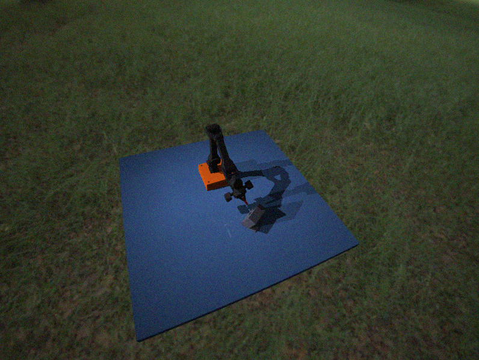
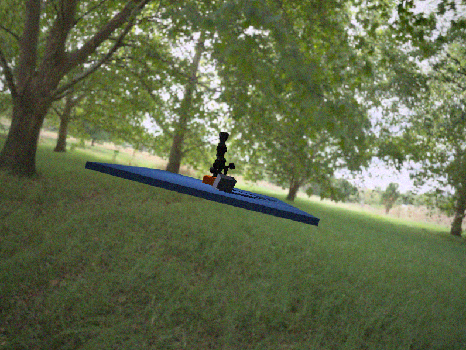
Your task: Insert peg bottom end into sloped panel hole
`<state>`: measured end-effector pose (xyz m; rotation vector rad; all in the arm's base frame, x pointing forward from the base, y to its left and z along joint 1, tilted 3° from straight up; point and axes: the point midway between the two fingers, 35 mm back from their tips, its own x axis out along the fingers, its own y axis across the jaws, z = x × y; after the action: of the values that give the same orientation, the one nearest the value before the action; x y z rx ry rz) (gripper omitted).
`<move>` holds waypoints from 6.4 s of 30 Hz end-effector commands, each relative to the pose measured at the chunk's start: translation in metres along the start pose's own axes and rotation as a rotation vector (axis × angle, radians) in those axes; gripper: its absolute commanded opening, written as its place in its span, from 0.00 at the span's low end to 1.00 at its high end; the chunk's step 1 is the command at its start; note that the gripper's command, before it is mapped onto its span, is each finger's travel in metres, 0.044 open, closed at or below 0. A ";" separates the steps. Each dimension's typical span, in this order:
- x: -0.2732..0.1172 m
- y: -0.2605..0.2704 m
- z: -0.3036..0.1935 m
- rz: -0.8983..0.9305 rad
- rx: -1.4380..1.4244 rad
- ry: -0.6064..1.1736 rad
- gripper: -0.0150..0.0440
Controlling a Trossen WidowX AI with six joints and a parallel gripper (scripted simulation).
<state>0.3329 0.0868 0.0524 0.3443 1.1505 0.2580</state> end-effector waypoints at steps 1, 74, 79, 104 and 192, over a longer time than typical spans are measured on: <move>0.000 -0.004 -0.001 0.021 -0.029 -0.018 0.25; -0.032 -0.051 0.003 0.129 -0.584 -0.480 0.25; -0.034 -0.053 0.003 0.125 -0.612 -0.502 0.25; -0.018 -0.047 0.017 0.108 -0.687 -0.554 0.25; 0.017 -0.034 0.037 0.098 -0.759 -0.614 0.25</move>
<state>0.3725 0.0566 0.0363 -0.1910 0.3795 0.6020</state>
